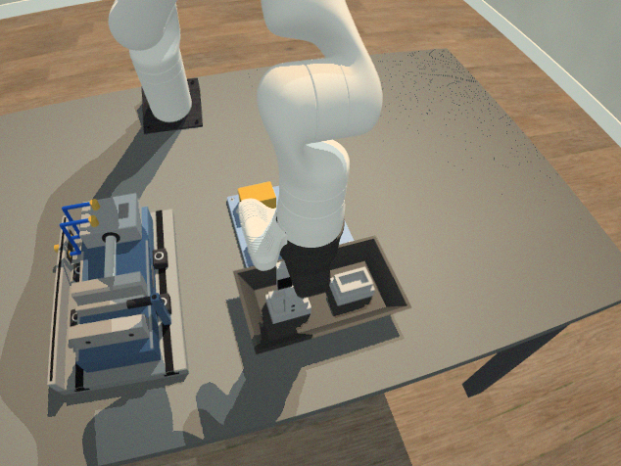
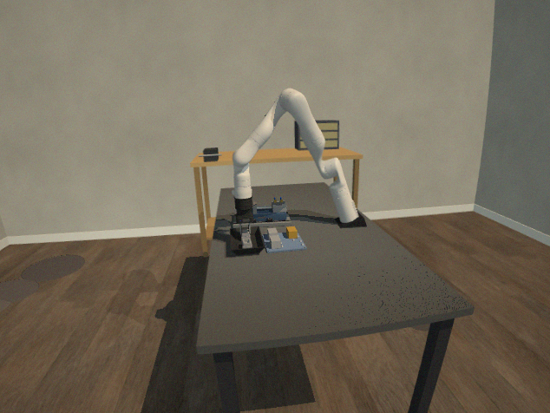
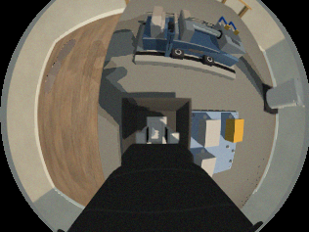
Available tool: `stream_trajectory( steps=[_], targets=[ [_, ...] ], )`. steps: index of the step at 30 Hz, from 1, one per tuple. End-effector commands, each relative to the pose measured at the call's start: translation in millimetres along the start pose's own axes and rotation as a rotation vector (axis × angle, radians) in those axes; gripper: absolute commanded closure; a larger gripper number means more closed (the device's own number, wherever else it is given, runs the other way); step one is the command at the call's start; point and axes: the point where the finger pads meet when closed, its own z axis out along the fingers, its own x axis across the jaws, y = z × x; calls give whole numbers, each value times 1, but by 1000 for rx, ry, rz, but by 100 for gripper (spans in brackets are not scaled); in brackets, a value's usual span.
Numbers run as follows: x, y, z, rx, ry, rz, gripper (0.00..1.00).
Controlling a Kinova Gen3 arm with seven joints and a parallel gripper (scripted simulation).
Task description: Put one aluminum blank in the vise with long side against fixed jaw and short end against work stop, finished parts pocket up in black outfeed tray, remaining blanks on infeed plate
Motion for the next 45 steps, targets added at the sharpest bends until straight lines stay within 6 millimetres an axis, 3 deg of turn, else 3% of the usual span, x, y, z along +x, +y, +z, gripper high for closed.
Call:
stream_trajectory(
  steps=[1, 25, 26, 45],
  targets=[
    [0, 0, -1, -1, -1, 0, 100],
    [0, 0, -1, -1, -1, 0, 100],
    [0, 0, -1, -1, -1, 0, 0],
    [0, 0, -1, -1, -1, 0, 0]
  ],
)
